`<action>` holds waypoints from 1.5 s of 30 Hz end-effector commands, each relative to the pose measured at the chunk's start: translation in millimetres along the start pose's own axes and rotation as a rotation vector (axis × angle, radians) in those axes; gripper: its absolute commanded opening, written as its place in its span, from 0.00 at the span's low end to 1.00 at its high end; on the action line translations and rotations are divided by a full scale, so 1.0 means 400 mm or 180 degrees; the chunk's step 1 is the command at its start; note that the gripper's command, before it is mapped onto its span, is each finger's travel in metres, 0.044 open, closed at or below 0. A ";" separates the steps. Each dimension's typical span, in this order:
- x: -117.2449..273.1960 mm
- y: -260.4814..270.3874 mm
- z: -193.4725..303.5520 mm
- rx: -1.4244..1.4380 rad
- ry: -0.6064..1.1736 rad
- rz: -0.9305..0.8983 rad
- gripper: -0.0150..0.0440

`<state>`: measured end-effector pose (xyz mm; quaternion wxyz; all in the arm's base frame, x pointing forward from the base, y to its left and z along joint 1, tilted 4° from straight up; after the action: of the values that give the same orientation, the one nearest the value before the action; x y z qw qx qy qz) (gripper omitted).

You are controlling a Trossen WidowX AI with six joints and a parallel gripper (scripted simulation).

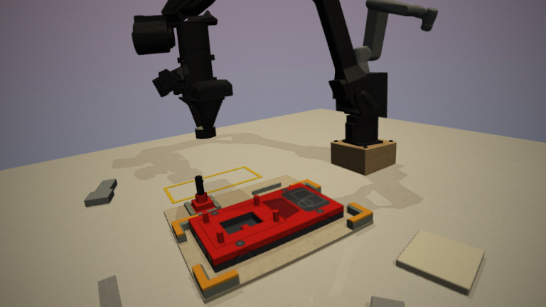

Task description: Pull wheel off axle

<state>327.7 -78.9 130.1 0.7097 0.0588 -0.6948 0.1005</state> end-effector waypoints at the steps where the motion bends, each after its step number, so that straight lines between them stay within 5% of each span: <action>1: -0.023 -0.003 0.009 0.0019 0.0026 0.0002 0.25; 22: -0.258 -0.003 0.012 0.0019 0.0028 0.0003 0.25; 31: -0.260 -0.003 0.013 0.0019 0.0028 0.0003 0.25; 42: -0.246 -0.004 0.006 0.0000 0.0001 0.0001 0.74; 45: -0.203 -0.006 0.003 0.0006 0.0008 0.0002 0.76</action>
<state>321.6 -86.4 32.4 0.7151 0.0610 -0.6894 0.0989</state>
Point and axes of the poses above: the point midway between the two fingers, 35 mm back from their tips, its own x axis back along the fingers, its own y axis across the jaws, z = x × y, the point moved 4 cm from there along x, back along the fingers, and after that the axes turned 5 degrees about x, right-handed, at the moved point
